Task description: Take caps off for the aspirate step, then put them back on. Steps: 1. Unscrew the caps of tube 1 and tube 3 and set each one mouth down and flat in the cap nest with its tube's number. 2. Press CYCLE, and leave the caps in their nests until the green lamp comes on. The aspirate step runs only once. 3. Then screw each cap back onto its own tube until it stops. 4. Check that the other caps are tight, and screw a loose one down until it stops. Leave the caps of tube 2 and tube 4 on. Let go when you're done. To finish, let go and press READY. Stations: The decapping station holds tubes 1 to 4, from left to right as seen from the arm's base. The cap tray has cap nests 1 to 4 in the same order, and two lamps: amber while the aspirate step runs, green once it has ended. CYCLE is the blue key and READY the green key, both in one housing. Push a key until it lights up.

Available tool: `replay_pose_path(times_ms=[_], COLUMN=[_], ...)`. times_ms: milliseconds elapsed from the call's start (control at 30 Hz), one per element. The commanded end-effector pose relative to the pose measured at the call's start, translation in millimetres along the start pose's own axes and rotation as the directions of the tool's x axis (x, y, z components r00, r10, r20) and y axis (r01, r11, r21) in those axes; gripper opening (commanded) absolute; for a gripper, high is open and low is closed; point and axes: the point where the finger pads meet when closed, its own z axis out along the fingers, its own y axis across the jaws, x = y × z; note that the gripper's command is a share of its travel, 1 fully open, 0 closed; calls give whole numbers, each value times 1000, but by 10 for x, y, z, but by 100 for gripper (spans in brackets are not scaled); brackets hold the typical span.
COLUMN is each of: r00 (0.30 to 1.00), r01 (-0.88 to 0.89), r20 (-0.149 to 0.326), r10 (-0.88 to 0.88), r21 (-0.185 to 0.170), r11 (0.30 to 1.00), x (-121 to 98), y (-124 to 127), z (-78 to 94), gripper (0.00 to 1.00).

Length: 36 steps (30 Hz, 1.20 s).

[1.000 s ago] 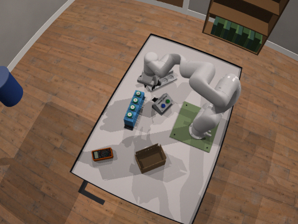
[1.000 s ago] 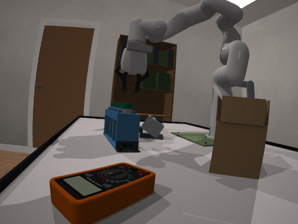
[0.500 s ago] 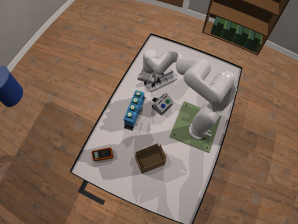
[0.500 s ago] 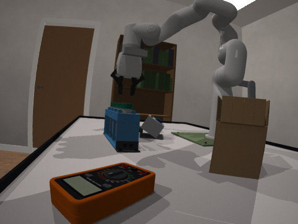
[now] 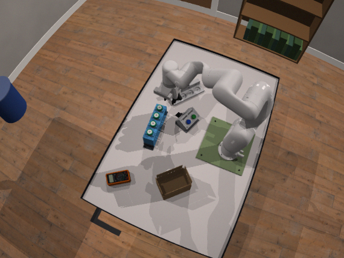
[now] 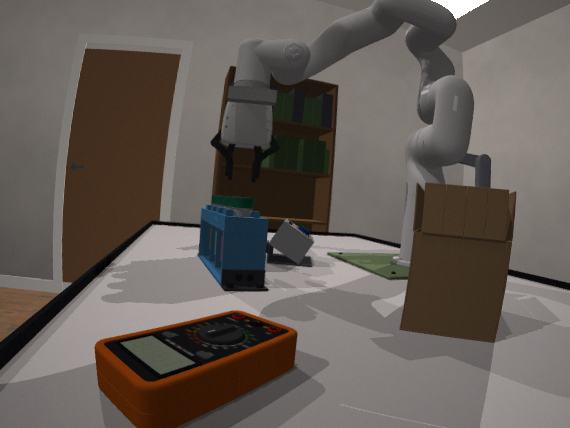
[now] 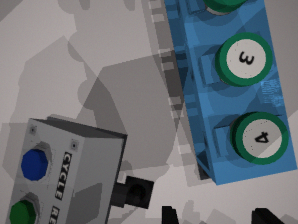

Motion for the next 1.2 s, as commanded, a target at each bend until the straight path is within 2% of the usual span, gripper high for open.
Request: replay_pose_path(times_ms=[0, 200, 267, 400, 467, 600, 967, 1167], r00=[961, 870, 844, 844, 844, 844, 844, 844], r01=[-276, -492, -537, -537, -537, -537, -537, -537], r20=[-1, -3, -4, -4, -4, -4, -5, -5], r10=[276, 492, 537, 537, 537, 537, 537, 537], r21=[-5, -4, -4, -4, -4, -4, -3, -3], r11=[961, 870, 844, 844, 844, 844, 844, 844], x=[266, 510, 677, 888, 888, 1208, 1900, 2010], y=[21, 25, 28, 31, 31, 37, 48, 49], z=[-16, -16, -17, -17, -17, -17, -18, -19], gripper=[46, 46, 46, 46, 46, 46, 46, 46])
